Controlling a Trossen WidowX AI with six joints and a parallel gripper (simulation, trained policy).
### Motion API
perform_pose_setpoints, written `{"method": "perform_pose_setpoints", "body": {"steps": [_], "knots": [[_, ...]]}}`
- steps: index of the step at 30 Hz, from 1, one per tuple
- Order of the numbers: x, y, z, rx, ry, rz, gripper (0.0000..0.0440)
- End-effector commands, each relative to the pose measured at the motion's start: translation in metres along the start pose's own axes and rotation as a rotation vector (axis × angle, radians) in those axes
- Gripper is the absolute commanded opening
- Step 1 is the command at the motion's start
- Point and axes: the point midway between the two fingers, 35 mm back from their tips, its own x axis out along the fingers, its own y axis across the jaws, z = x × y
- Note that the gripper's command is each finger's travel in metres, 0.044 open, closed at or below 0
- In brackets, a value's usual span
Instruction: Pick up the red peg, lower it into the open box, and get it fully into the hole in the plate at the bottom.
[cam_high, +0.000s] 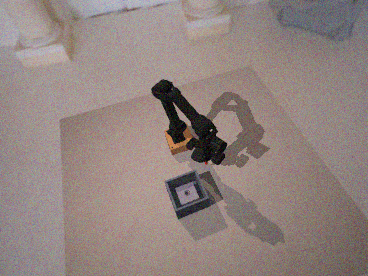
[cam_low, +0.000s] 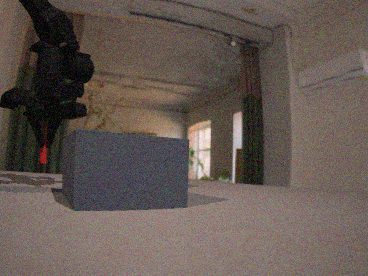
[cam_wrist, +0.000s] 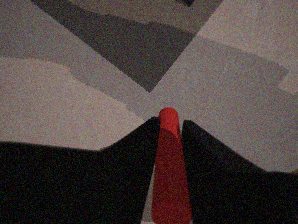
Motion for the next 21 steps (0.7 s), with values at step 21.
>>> {"method": "perform_pose_setpoints", "body": {"steps": [21], "knots": [[-0.049, 0.02, 0.089, 0.013, -0.125, 0.054, 0.0]]}}
